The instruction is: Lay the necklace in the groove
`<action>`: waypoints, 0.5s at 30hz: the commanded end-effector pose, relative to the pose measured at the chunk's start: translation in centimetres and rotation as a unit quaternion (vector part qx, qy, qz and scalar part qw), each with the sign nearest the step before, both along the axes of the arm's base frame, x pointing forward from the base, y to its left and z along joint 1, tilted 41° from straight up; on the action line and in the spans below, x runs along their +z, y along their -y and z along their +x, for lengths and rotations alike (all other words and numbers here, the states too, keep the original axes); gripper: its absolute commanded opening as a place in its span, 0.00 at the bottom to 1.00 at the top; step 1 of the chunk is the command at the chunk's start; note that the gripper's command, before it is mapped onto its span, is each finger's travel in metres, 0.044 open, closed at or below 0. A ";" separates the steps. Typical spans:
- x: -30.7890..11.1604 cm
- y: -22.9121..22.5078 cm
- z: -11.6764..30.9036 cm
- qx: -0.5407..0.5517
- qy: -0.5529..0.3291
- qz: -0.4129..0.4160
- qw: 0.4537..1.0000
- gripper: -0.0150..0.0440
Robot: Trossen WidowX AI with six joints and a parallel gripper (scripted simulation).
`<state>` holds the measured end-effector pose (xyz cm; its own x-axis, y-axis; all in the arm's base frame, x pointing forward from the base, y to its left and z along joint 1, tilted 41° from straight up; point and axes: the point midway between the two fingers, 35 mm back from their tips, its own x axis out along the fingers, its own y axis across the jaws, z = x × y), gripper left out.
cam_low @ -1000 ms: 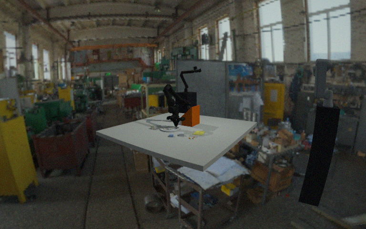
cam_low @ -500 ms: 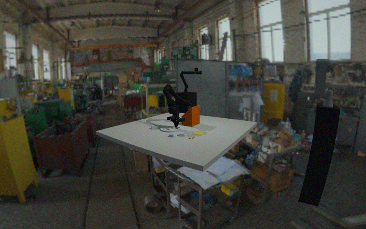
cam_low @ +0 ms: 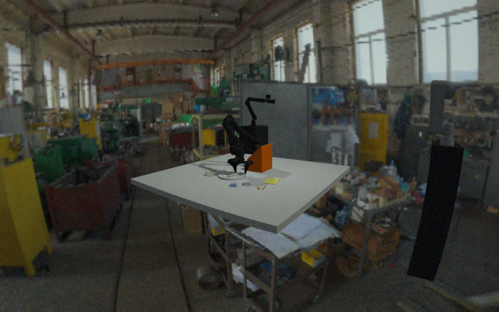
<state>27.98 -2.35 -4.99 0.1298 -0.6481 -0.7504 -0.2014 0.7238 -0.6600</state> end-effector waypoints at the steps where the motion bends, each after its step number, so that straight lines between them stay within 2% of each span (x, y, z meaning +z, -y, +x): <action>1: 0.2 -0.2 0.0 0.000 0.001 0.000 1.000 1.00; 15: 0.3 -0.3 0.0 0.000 0.001 0.001 1.000 1.00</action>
<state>27.90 -2.14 -4.73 0.1299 -0.6485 -0.7500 -0.2058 0.7223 -0.6602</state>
